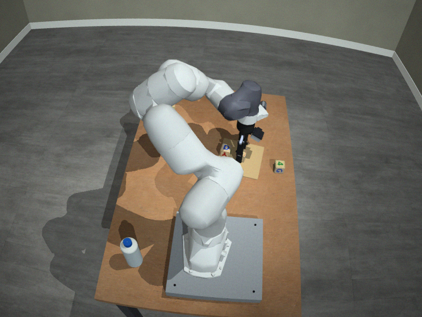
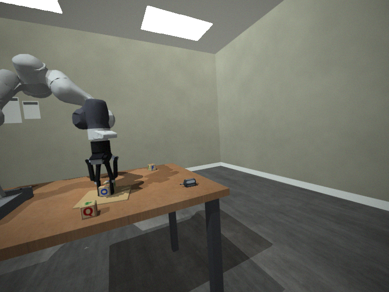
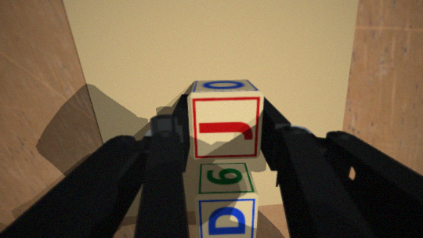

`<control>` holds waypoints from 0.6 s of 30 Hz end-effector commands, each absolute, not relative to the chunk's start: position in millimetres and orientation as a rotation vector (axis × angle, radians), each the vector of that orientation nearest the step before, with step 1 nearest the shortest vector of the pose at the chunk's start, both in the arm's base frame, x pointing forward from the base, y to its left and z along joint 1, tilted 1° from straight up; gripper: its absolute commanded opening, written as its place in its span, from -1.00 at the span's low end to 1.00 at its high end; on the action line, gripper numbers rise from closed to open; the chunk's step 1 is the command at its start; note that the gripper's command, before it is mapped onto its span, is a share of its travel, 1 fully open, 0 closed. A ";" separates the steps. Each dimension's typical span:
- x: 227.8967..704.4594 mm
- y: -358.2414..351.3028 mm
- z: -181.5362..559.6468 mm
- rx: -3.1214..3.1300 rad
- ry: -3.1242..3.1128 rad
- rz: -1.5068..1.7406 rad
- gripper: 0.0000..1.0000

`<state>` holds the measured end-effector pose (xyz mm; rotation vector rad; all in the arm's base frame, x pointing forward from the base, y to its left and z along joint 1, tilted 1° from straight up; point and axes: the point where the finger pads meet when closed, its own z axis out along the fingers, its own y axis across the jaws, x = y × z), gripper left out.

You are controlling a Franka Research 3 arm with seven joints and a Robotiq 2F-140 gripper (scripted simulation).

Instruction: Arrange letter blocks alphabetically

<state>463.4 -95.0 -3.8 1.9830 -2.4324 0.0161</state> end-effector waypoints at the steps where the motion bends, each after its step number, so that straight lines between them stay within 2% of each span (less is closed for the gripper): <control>1: 464.9 -94.8 -3.3 1.988 -2.434 0.019 -0.25; 8: 464.9 -94.8 -3.3 1.988 -2.434 0.019 -0.12; 18: 464.9 -94.8 -3.3 1.988 -2.434 0.019 -0.12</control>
